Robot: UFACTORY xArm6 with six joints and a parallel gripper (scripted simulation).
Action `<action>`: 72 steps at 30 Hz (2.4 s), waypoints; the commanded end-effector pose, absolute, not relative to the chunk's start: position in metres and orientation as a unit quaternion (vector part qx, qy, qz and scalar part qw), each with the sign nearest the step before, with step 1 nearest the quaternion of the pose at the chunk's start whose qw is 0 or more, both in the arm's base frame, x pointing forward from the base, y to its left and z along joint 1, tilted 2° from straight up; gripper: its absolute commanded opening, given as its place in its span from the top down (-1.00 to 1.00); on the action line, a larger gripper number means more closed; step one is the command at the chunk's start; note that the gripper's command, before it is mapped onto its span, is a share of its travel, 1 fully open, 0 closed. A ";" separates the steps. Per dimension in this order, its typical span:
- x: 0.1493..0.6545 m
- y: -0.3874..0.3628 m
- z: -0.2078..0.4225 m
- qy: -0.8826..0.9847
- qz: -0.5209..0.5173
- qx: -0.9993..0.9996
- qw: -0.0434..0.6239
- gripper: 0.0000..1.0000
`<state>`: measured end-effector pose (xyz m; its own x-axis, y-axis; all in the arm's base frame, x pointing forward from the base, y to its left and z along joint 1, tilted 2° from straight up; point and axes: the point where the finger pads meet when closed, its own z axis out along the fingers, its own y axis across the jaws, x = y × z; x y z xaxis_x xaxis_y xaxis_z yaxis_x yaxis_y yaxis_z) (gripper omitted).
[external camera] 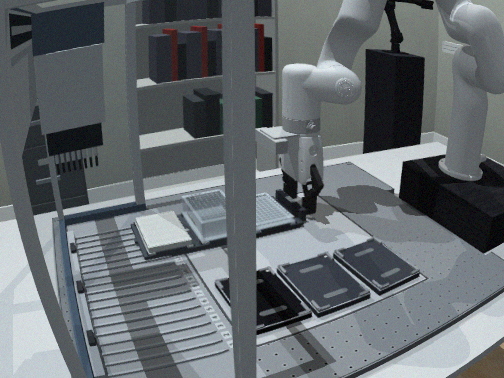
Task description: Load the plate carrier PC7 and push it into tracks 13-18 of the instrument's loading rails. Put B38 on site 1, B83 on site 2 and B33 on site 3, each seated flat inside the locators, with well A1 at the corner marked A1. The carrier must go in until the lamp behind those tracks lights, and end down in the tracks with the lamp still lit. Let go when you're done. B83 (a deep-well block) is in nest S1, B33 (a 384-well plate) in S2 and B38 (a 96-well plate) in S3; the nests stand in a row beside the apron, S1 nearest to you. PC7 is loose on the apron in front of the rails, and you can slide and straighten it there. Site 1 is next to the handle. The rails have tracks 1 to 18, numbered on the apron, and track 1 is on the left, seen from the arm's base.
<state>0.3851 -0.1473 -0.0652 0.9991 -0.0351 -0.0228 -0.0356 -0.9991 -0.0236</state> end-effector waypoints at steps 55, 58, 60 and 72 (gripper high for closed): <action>0.438 -0.150 -0.065 0.018 0.009 -1.000 0.011 -0.63; 0.441 -0.150 -0.065 0.018 0.009 -1.000 0.011 -0.63; 0.443 -0.150 -0.065 0.018 0.009 -1.000 0.011 -0.63; 0.453 -0.150 -0.065 0.018 0.009 -1.000 0.011 -0.63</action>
